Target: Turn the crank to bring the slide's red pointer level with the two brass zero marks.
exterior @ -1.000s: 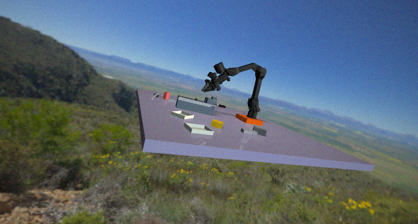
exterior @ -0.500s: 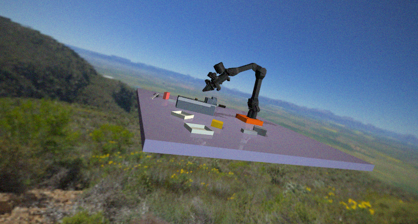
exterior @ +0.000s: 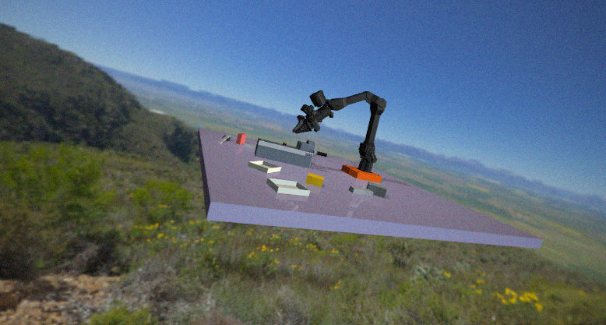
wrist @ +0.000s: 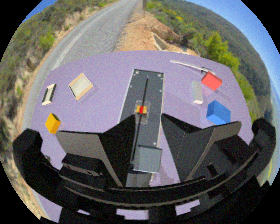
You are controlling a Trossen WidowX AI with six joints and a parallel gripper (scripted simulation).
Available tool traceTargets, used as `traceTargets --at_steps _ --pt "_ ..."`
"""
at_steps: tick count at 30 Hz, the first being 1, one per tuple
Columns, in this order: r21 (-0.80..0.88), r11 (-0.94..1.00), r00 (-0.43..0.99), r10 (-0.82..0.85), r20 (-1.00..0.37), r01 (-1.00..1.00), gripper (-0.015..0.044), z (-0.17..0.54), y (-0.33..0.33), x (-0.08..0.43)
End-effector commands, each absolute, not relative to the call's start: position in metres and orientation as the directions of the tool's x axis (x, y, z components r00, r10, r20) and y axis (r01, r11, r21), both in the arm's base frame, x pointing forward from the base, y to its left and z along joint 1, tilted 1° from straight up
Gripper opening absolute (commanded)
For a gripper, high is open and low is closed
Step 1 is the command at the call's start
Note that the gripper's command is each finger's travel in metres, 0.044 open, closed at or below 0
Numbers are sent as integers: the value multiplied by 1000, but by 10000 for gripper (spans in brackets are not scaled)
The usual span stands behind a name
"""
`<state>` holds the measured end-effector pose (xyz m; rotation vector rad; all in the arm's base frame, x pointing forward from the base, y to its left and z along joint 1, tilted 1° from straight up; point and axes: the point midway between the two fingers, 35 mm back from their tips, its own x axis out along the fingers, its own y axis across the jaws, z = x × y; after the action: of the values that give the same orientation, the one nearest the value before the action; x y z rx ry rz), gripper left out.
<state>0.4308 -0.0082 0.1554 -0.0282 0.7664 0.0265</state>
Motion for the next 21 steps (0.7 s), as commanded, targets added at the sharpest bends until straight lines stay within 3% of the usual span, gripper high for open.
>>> traceTargets --at_steps 1,8,10,21 --pt "-16 999 720 13 -694 -34 236 155 -8 431" --pt "-16 999 720 13 -694 -34 420 155 -8 431" --pt "-16 999 720 13 -694 -34 440 155 -8 431" --pt "-16 999 720 13 -694 -34 151 155 -8 431"
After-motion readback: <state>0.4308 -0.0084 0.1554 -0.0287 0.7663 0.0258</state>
